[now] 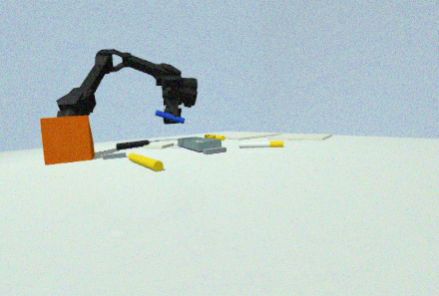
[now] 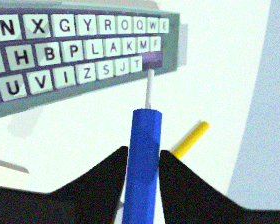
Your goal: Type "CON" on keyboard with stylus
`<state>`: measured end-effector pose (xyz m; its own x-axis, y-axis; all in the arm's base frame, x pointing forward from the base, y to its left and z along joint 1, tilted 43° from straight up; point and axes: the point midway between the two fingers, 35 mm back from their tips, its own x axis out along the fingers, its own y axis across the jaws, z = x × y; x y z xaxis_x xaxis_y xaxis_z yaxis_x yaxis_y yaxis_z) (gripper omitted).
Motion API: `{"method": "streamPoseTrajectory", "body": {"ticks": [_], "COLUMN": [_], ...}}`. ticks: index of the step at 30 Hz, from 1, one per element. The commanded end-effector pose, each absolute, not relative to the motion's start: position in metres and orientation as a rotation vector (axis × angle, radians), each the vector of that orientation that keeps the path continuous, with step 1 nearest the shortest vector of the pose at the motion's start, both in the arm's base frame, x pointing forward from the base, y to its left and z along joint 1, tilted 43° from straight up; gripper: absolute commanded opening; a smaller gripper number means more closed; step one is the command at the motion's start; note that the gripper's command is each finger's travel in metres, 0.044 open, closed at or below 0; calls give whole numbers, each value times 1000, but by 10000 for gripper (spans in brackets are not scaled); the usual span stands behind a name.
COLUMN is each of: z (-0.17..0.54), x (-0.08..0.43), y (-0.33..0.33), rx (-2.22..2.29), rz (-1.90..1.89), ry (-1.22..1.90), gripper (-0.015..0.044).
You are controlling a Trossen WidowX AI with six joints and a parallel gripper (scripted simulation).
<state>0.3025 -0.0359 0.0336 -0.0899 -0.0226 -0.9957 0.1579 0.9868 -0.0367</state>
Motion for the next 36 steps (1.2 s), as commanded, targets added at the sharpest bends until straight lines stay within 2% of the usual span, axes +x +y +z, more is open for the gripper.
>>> {"method": "streamPoseTrajectory", "body": {"ticks": [1,36], "z": [38,89], "x": [310,368], "y": [-33,-9], "rx": [-45,-1257], "rz": [-36,924], "ry": [1661,1475], "gripper": [0,0]}}
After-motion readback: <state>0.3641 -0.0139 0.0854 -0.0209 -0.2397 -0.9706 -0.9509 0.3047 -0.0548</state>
